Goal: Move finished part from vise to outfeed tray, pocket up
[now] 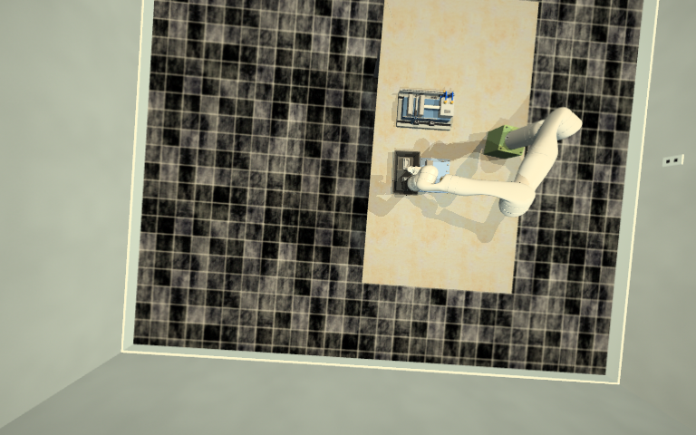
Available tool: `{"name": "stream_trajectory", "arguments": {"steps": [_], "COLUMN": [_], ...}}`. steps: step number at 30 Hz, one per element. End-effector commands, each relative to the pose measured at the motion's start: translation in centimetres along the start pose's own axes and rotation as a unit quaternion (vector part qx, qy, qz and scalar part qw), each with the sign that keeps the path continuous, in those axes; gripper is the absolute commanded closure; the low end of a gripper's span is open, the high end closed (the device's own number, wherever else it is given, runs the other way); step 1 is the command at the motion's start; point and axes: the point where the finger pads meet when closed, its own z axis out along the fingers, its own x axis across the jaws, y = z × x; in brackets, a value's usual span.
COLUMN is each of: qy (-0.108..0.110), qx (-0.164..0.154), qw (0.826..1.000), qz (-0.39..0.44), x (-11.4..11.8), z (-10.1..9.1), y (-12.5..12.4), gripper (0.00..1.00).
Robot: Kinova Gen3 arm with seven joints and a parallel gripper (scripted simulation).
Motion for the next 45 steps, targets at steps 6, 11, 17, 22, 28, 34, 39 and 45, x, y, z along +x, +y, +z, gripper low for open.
{"name": "stream_trajectory", "arguments": {"steps": [6,11,17,22,28,34,39,45], "qy": [-0.001,-0.001,-0.001,-0.001,-0.001,-0.001,-0.001,-0.001], "qx": [0.0,0.0,0.0,0.0,0.0,0.0,0.0,0.0], "qw": [1.0,1.0,1.0,1.0,1.0,1.0,1.0,1.0], "qz": [0.0,0.0,0.0,0.0,0.0,0.0,0.0,0.0], "x": [-0.07,-0.07,-0.07,-0.07,-0.07,-0.07,-0.07,-0.07], "z": [-0.02,-0.02,-0.02,-0.02,-0.02,-0.02,-0.02,-0.02], "y": [0.01,0.01,0.01,0.01,0.01,0.01,0.01,0.01], "gripper": [1.0,1.0,1.0,1.0,1.0,1.0,1.0,0.0]}}
